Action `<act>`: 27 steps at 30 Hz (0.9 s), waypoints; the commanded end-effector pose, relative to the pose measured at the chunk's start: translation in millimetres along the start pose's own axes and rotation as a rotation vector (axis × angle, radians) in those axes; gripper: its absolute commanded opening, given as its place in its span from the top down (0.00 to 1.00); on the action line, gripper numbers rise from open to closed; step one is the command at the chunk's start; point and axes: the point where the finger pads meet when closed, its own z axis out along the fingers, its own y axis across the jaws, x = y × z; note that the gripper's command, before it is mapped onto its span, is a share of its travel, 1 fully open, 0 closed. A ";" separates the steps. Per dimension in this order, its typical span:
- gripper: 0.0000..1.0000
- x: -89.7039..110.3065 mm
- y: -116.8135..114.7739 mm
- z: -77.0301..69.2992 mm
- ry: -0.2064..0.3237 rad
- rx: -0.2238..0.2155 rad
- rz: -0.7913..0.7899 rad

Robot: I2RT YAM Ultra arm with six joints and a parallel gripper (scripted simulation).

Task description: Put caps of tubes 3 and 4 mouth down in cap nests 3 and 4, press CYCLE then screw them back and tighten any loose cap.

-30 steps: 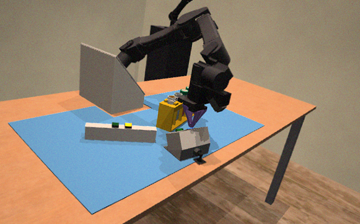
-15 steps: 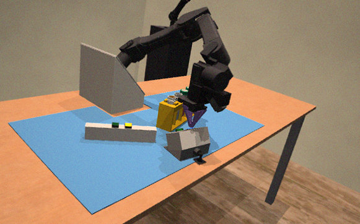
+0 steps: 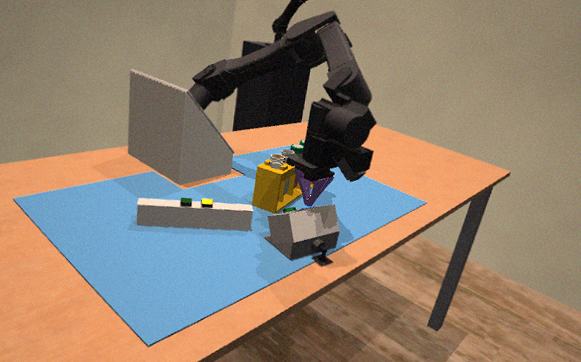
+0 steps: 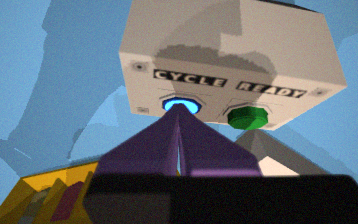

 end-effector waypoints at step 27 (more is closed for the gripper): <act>1.00 -1.1 -0.6 -38.8 -0.009 0.001 0.002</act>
